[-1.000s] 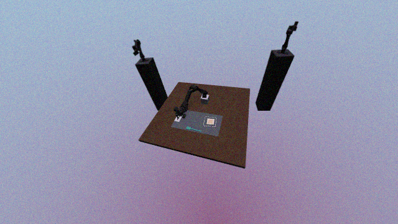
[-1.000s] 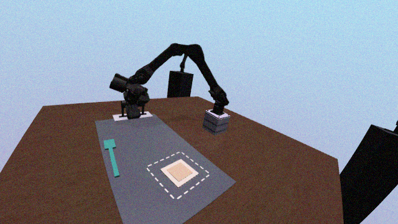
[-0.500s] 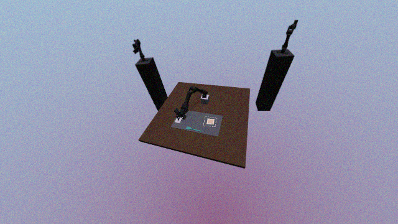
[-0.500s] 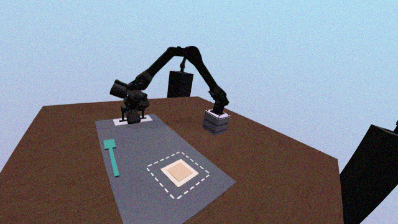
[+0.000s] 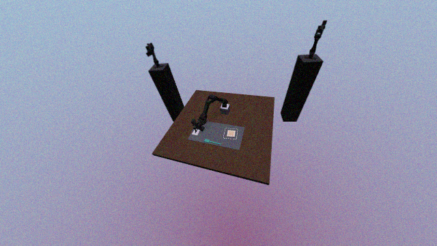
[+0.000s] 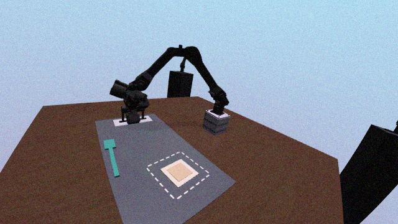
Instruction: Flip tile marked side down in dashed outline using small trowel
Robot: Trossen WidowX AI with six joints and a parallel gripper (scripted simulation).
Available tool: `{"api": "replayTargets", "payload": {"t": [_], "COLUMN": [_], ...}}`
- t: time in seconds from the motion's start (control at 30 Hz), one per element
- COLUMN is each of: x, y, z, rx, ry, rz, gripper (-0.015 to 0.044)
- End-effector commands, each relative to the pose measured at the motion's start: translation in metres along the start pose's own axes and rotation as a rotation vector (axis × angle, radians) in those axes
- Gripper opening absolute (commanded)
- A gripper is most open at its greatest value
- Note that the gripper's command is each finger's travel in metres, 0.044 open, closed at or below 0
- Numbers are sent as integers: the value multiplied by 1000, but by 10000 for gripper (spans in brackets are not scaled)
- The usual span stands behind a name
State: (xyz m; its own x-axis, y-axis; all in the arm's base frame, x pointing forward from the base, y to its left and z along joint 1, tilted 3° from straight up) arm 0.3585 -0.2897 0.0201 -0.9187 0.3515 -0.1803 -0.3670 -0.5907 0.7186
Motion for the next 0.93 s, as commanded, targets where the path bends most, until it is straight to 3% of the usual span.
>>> {"api": "replayTargets", "payload": {"t": [0.0,0.3,0.5,0.63,0.9], "x": [0,0,0,0,37], "y": [0,0,-1,1,59], "z": [0,5,54,62,134], "rx": [5,4,-4,-4,-10], "ry": [-1,-1,-1,-1,6], "rz": [-4,-4,0,0,6], "gripper": [300,300,300,300,300]}}
Point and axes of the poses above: the point midway between the two fingers, 35 mm back from their tips, its own z axis back along the fingers, its own y axis across the jaws, x = y × z, the point moved 7 cm from there along z, back along the fingers, and after that the axes turned 11 degrees about -z, right-handed, at the moved point
